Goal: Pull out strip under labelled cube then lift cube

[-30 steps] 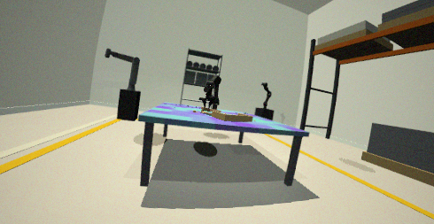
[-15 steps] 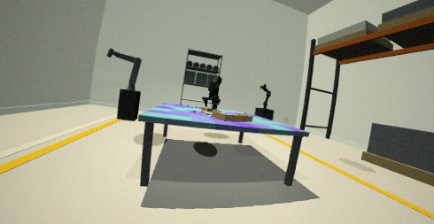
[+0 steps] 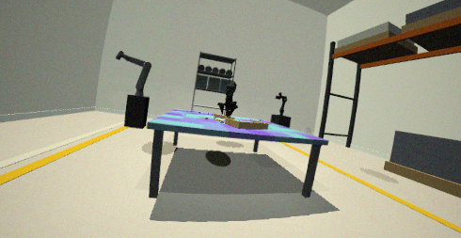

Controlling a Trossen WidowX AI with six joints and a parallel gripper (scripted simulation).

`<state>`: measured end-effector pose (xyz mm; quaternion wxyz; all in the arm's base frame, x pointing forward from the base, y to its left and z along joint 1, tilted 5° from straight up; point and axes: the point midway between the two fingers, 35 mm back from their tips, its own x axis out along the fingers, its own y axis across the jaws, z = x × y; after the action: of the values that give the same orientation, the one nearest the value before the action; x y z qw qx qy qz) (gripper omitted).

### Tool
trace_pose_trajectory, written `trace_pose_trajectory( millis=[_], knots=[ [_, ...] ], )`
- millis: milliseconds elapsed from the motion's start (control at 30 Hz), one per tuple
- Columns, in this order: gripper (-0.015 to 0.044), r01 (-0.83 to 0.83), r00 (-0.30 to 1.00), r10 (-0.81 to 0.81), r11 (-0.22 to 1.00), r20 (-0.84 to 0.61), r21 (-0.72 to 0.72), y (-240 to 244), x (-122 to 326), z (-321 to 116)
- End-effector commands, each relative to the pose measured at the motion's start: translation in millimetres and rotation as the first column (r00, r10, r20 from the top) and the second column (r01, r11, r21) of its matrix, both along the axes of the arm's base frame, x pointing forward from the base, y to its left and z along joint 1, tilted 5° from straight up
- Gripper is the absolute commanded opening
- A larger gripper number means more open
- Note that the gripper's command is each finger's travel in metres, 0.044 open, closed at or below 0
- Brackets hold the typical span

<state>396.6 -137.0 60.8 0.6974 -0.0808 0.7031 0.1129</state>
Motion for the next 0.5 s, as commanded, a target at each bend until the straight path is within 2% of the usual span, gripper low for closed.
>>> trace_pose_trajectory(
  millis=[0,300,467],
  knots=[
    [0.044,0.004,1.0,-0.004,1.0,-0.002,0.005,5,14,-1],
    [0.044,0.004,1.0,-0.004,1.0,0.001,0.006,16,43,-1],
    [0.0309,0.004,1.0,-0.004,1.0,0.001,0.006,17,44,-6]
  ],
)
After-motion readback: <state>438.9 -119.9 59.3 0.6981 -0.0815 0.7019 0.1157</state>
